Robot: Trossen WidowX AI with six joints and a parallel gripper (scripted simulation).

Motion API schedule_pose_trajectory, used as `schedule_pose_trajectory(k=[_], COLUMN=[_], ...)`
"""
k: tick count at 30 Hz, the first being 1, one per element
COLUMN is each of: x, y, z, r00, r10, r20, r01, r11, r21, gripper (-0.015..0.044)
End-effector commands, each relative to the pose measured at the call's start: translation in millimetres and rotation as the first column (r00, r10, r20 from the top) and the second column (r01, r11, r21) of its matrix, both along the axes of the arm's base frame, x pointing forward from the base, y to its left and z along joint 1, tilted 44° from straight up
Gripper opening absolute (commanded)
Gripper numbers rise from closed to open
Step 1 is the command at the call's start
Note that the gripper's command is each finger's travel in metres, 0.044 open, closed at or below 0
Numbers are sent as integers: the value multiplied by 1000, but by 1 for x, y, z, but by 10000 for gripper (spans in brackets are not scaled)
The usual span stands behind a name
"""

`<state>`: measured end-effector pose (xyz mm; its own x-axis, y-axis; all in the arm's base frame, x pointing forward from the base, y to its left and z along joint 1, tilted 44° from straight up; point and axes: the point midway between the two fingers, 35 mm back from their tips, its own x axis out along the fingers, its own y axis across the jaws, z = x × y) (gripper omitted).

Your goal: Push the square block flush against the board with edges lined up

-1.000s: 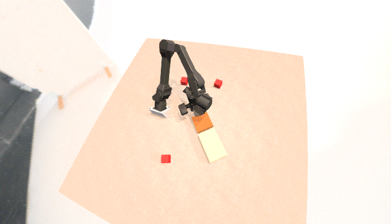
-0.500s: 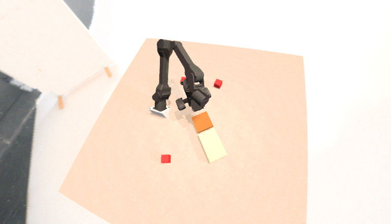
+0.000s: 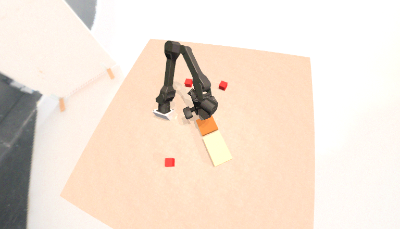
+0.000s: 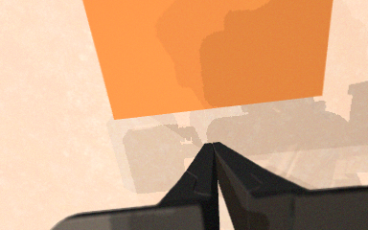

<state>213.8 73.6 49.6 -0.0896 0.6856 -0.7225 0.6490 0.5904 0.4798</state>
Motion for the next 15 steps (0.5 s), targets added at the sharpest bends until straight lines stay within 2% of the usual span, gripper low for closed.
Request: schedule_pose_trajectory(k=[1, 15], x=[-4, 7], y=[9, 4], z=[-10, -16], r00=[1000, 1000], r10=[-6, -7], r20=[-17, -16], r01=[6, 7], r11=[1000, 1000], r21=[6, 5], gripper=[0, 0])
